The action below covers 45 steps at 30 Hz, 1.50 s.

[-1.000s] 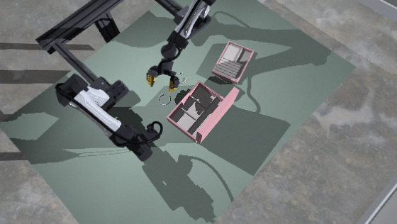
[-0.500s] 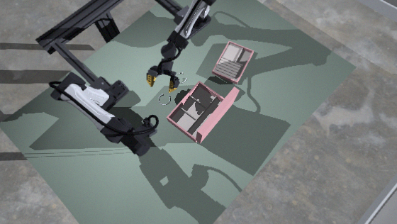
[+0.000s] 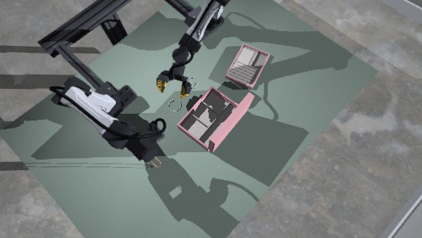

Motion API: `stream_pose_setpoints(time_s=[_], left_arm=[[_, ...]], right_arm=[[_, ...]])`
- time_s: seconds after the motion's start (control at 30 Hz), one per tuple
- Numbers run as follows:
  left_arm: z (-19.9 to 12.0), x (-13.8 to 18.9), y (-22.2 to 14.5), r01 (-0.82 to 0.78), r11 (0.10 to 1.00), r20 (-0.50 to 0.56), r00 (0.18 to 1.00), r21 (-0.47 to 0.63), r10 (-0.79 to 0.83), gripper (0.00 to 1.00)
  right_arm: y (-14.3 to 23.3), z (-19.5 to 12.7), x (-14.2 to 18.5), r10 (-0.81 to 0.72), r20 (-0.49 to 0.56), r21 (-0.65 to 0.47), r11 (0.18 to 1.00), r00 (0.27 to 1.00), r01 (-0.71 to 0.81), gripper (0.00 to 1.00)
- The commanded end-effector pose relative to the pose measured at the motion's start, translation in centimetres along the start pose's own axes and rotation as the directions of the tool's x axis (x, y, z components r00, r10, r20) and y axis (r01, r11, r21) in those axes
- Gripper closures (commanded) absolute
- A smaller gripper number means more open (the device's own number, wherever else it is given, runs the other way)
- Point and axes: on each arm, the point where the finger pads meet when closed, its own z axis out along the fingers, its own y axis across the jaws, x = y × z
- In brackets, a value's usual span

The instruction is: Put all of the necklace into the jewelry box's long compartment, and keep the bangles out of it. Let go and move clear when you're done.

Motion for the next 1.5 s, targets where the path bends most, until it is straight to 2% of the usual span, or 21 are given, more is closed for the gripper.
stream_pose_setpoints(time_s=[0.0, 0.07, 0.17, 0.23, 0.33, 0.47, 0.6, 0.73, 0.8, 0.87, 0.97, 1.07, 1.3, 1.37, 1.47], left_arm=[[-0.3, -2.5, 2.3, 0.054, 0.998, 0.05, 0.997, -0.012, -0.053, 0.0], [-0.7, -2.0, 2.3, 0.056, 0.998, 0.012, 0.998, 0.005, -0.056, 0.0], [-2.3, -0.6, 0.2, 0.041, 0.996, -0.066, 0.997, 0.08, -0.036, 0.0], [-2.3, -0.6, 0.2, 0.041, 0.996, -0.066, 0.997, 0.08, -0.036, 0.0], [-4.3, -0.8, -1.3, 0.078, 0.988, -0.1, 0.993, 0.13, -0.065, 0.0], [-7.3, -6.2, -1.6, 0.219, 0.964, -0.017, 0.975, 0.149, -0.219, 0.0], [-11.0, -10.7, -2.9, 0.345, 0.907, 0.027, 0.932, 0.24, -0.362, 0.0], [-14.9, -13.5, -3.7, 0.43, 0.839, 0.006, 0.889, 0.334, -0.458, 0.0], [-14.9, -13.5, -3.7, 0.43, 0.839, 0.006, 0.889, 0.334, -0.458, 0.0], [-16.9, -14.7, -3.4, 0.473, 0.799, -0.01, 0.863, 0.372, -0.506, 0.0], [-19.9, -16.2, -2.5, 0.521, 0.741, -0.037, 0.827, 0.423, -0.56, 0.0], [-22.5, -17.3, 0.3, 0.512, 0.733, -0.011, 0.822, 0.448, -0.569, 0.0], [-26.8, -16.6, 9.1, 0.504, 0.768, 0.082, 0.813, 0.396, -0.576, 0.0], [-26.8, -16.6, 9.1, 0.504, 0.768, 0.082, 0.813, 0.396, -0.576, 0.0], [-29.0, -15.6, 12.1, 0.503, 0.785, 0.118, 0.811, 0.361, -0.573, 0.0]], right_arm=[[0.0, -0.8, -0.1, 0.011, -0.006, 0.021, 1.0, 1.0, -0.011, 1.0], [0.0, -0.9, -0.3, 0.013, -0.006, 0.028, 1.0, 1.0, -0.013, 1.0], [-0.1, -1.1, -0.7, 0.018, -0.006, 0.046, 0.999, 1.0, -0.017, 1.0], [-0.1, -1.1, -0.7, 0.018, -0.006, 0.046, 0.999, 1.0, -0.017, 1.0], [-0.3, -1.0, -1.3, 0.022, -0.004, 0.067, 0.998, 1.0, -0.021, 1.0], [-0.6, -1.3, -2.2, 0.025, -0.002, 0.095, 0.995, 1.0, -0.025, 1.0], [-0.9, -1.5, -3.3, 0.027, 0.0, 0.129, 0.991, 1.0, -0.027, 1.0], [-1.2, -1.9, -4.7, 0.029, 0.003, 0.169, 0.985, 1.0, -0.029, 1.0], [-1.2, -1.9, -4.7, 0.029, 0.003, 0.169, 0.985, 1.0, -0.029, 1.0], [-1.5, -2.1, -5.6, 0.03, 0.006, 0.194, 0.981, 1.0, -0.03, 1.0], [-1.8, -2.0, -7.1, 0.024, 0.002, 0.22, 0.975, 1.0, -0.024, 1.0], [-2.3, -2.2, -8.8, 0.02, 0.003, 0.26, 0.965, 1.0, -0.02, 1.0], [-3.4, -3.4, -13.6, 0.003, 0.015, 0.379, 0.925, 1.0, -0.009, 1.0], [-3.4, -3.4, -13.6, 0.003, 0.015, 0.379, 0.925, 1.0, -0.009, 1.0], [-3.9, -4.3, -15.7, -0.006, 0.028, 0.436, 0.9, 1.0, -0.007, 1.0]])
